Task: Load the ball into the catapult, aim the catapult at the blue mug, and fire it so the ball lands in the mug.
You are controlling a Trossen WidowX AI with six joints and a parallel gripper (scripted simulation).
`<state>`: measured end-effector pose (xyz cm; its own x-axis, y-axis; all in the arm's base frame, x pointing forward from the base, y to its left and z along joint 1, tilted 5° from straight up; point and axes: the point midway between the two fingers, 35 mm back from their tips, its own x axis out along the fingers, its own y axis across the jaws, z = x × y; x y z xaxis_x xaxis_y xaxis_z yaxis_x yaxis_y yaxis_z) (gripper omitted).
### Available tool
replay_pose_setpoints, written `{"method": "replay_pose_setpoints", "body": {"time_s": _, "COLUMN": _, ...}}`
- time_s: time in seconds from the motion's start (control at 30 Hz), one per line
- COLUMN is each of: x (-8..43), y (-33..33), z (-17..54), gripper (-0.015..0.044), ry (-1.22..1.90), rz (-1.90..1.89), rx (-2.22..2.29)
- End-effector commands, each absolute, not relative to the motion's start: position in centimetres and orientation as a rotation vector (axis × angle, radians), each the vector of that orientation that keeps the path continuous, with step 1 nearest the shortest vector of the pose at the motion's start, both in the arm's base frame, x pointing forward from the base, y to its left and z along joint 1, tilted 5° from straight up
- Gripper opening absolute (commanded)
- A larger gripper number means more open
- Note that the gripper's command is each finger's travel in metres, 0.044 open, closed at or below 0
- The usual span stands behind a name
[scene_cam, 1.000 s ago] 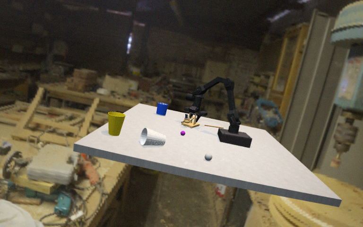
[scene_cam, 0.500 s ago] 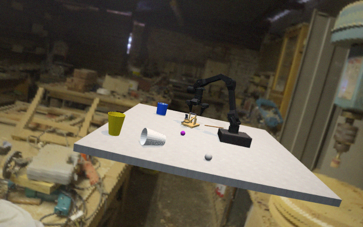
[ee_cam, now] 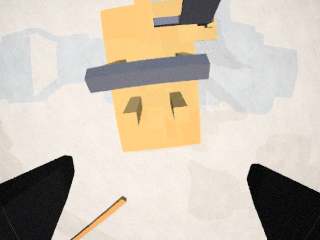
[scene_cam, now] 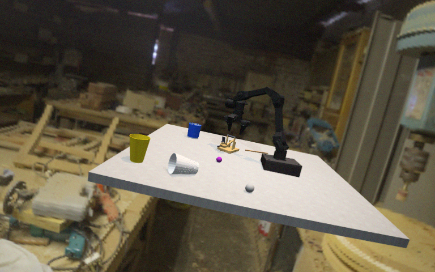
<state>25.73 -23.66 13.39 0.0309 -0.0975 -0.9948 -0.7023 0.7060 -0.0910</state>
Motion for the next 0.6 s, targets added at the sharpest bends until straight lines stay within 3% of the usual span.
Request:
{"method": "replay_pose_setpoints", "body": {"time_s": 0.0, "x": 25.7, "y": -23.65, "z": 13.5, "gripper": 0.044, "ry": 1.505, "rz": 0.443, "rx": -0.61}}
{"method": "replay_pose_setpoints", "body": {"time_s": 0.57, "x": 25.61, "y": -23.61, "z": 13.62, "gripper": 0.044, "ry": 1.536, "rz": -0.012, "rx": -0.146}}
